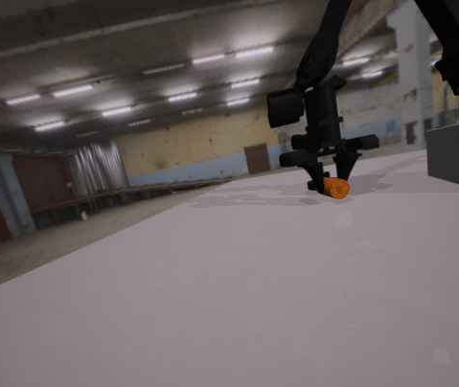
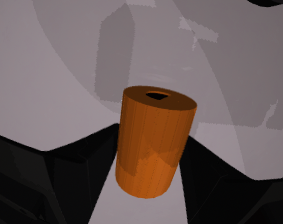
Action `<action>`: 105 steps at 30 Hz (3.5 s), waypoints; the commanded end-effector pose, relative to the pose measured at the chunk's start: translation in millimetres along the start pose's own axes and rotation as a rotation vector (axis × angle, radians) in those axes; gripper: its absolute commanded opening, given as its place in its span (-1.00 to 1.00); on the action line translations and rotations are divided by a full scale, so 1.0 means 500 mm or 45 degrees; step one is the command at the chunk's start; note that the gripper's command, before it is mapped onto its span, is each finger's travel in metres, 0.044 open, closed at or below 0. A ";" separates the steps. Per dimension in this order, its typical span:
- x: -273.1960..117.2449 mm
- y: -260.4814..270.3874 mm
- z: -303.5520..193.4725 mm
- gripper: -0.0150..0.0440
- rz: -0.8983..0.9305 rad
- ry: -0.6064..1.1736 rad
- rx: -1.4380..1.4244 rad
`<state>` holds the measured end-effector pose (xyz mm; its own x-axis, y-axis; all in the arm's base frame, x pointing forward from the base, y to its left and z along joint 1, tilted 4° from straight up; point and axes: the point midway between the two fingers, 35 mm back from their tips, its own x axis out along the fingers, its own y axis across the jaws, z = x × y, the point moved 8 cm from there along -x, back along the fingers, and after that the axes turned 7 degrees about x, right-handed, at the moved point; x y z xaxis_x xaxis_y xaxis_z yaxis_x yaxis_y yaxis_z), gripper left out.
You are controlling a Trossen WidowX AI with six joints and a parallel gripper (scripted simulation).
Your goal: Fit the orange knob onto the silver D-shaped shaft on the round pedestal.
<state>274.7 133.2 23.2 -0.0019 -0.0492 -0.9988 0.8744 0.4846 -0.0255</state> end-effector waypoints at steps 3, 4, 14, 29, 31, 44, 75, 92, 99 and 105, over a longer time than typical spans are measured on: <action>-0.003 0.001 0.000 0.12 0.004 0.001 0.114; -0.003 0.001 0.000 0.12 0.004 0.001 0.114; -0.003 0.001 0.000 0.12 0.004 0.002 0.448; -0.003 0.001 0.000 0.12 0.004 0.002 0.811; -0.003 0.001 0.000 0.12 0.004 0.002 0.892; -0.003 0.001 0.000 0.12 0.003 0.003 1.440; 0.021 0.001 0.000 0.39 0.006 0.003 1.441; 0.021 0.001 0.000 0.83 0.006 0.003 1.441; 0.021 0.001 0.000 1.00 0.006 0.003 1.441; -0.079 0.003 0.000 1.00 0.006 0.003 1.441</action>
<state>271.8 132.2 27.4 -0.0296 -0.0634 -0.9976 0.8134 -0.5816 0.0128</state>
